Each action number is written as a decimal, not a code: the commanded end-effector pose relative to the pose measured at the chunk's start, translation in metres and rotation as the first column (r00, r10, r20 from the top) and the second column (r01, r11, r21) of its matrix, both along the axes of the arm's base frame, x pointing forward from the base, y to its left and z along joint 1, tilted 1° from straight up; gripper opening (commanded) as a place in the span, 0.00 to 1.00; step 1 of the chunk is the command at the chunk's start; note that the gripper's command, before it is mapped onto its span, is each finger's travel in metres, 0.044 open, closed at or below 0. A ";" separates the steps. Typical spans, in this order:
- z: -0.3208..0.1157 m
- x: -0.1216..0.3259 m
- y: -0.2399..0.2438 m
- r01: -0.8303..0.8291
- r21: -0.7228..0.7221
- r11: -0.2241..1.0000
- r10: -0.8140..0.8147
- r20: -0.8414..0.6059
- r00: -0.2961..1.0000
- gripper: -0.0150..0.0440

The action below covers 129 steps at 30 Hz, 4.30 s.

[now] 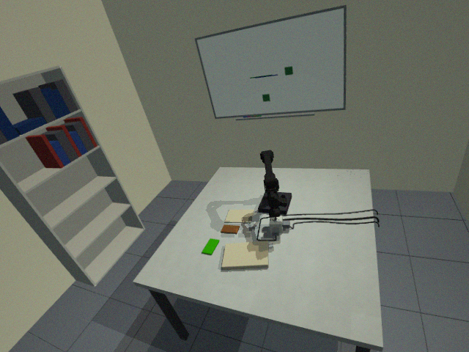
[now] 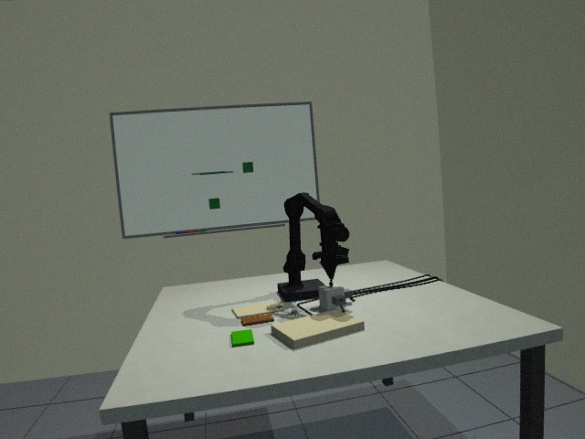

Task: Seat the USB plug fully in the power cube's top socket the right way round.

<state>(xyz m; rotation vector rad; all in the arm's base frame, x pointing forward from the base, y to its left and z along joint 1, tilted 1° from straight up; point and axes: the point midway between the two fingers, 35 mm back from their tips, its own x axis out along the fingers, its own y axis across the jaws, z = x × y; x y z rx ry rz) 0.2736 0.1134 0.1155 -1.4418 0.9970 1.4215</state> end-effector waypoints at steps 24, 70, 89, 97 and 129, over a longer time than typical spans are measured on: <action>0.012 0.000 0.000 0.000 0.000 1.000 0.000 0.000 1.000 0.25; 0.027 -0.001 -0.001 0.395 0.010 0.919 -0.395 -0.014 0.919 0.25; 0.027 -0.001 -0.001 0.785 0.015 0.619 -0.784 -0.034 0.619 0.25; 0.027 -0.001 -0.001 0.897 0.014 0.442 -0.896 -0.042 0.443 0.25; 0.027 -0.001 -0.001 0.929 -0.006 -0.370 -0.927 -0.069 -0.369 0.25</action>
